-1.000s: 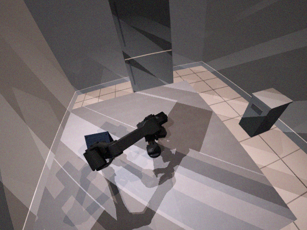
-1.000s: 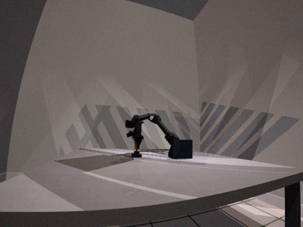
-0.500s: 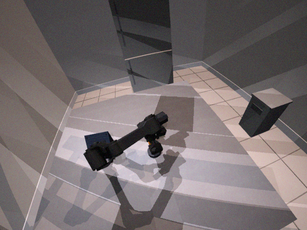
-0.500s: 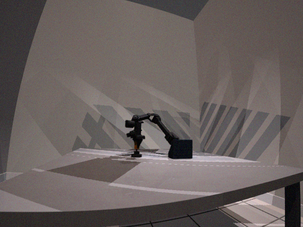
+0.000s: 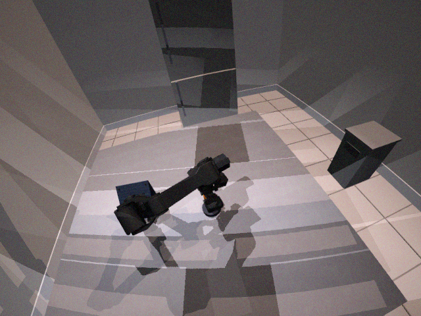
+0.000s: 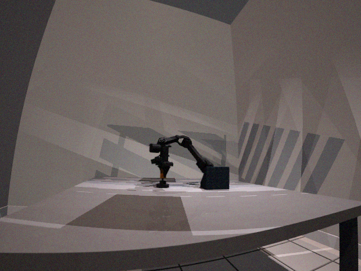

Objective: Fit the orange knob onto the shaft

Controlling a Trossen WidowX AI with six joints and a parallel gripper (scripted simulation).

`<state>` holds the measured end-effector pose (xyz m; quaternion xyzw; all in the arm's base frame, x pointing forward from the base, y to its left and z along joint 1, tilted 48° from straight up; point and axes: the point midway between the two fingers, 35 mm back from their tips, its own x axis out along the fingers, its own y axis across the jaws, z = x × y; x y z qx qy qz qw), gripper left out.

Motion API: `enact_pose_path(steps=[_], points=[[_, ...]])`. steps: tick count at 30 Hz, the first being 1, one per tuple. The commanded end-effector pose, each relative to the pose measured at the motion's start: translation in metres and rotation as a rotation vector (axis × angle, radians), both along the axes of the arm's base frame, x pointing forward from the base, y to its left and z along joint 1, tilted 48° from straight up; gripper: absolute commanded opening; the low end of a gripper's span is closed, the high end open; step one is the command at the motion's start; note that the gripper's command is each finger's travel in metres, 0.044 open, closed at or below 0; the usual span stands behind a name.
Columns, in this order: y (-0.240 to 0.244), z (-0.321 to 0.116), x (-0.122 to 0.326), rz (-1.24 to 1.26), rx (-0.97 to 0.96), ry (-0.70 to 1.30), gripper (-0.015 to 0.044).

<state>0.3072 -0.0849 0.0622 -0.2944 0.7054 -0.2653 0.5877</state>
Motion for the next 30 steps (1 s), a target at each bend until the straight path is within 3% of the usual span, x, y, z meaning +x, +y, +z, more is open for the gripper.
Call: enact_pose_path(steps=[1, 9, 16, 30], points=[[-0.0004, -0.0001, -0.0005, 0.002, -0.001, 0.003, 0.0000], [0.0026, 0.0037, 0.0015, 0.008, 0.001, 0.010, 0.0000], [0.0020, 0.0025, 0.0029, 0.141, 0.028, 0.154, 0.0000], [-0.0010, -0.0001, 0.0007, 0.143, 0.028, 0.156, 0.0000]])
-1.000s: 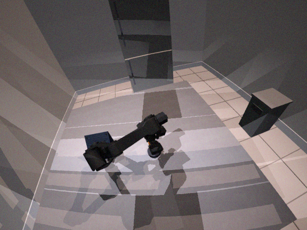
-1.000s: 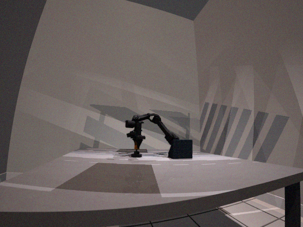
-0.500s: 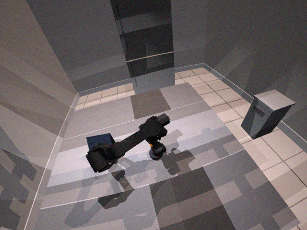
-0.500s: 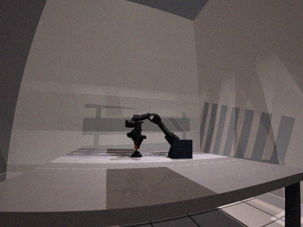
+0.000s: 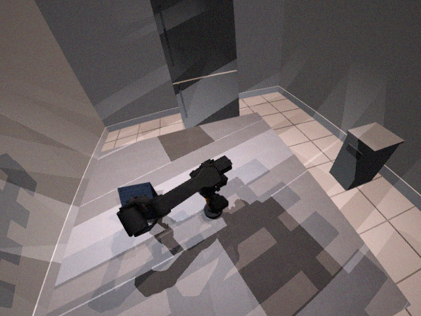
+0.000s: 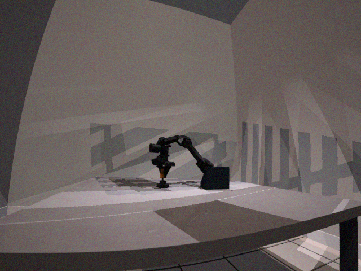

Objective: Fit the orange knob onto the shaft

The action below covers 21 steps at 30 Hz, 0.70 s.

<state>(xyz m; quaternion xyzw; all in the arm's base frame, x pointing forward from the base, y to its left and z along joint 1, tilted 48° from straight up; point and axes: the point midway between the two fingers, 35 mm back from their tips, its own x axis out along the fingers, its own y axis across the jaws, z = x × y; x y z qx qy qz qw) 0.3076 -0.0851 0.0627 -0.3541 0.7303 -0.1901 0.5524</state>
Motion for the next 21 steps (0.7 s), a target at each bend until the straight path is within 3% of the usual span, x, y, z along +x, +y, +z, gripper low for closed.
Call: enact_pose_path(steps=[1, 15, 21], points=[[-0.0003, -0.0002, 0.0003, 0.003, 0.000, 0.000, 0.0000], [0.0022, 0.0034, 0.0019, 0.003, 0.000, 0.000, 0.0000], [0.0021, 0.0027, 0.0019, 0.117, 0.023, 0.122, 0.0000]])
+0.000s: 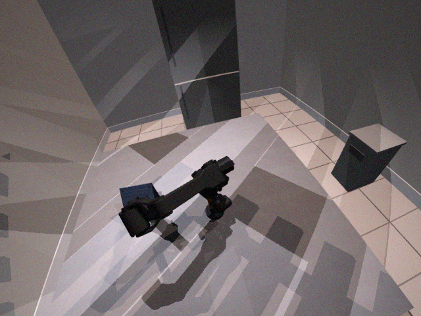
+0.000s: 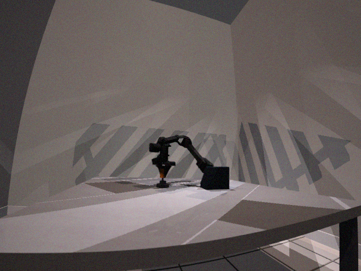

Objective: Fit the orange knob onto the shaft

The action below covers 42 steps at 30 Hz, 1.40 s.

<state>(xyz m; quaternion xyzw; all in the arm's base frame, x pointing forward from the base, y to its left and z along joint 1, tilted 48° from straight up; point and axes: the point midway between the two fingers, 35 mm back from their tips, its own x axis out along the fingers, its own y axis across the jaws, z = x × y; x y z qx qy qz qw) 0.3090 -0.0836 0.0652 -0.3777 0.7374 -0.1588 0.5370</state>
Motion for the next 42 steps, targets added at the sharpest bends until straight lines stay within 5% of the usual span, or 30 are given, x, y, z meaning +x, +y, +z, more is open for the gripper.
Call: enact_pose_path(steps=[1, 42], points=[[0.0005, -0.0002, 0.0003, 0.079, 0.016, 0.083, 0.0000], [-0.0024, -0.0024, -0.0003, 0.227, 0.046, 0.243, 0.0000]])
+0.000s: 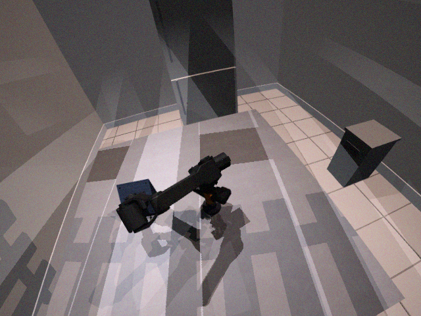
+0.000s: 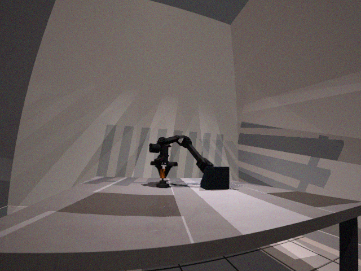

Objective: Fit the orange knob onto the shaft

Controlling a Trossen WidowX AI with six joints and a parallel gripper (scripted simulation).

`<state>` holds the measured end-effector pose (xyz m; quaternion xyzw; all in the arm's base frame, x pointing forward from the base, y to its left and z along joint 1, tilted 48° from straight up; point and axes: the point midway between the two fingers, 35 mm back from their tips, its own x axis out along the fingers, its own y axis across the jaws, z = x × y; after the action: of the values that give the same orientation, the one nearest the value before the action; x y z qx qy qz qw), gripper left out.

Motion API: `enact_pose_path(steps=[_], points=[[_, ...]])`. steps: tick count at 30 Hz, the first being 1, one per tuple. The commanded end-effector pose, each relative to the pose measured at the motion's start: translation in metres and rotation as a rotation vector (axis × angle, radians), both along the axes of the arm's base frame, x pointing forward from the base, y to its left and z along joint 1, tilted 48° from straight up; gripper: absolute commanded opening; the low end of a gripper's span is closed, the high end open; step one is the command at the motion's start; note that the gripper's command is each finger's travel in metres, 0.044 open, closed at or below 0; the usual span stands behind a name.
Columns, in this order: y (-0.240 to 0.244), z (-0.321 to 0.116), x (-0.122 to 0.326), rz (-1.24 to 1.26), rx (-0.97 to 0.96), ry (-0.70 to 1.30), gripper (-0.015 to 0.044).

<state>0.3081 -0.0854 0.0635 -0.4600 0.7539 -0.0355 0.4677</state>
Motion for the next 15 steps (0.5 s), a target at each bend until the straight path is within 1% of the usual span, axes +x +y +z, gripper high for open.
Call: enact_pose_path(steps=[1, 15], points=[[-0.0008, -0.0010, 0.0006, 0.007, 0.000, 0.003, 0.0000], [0.0022, 0.0019, 0.0012, 0.007, 0.000, 0.003, 0.0000]])
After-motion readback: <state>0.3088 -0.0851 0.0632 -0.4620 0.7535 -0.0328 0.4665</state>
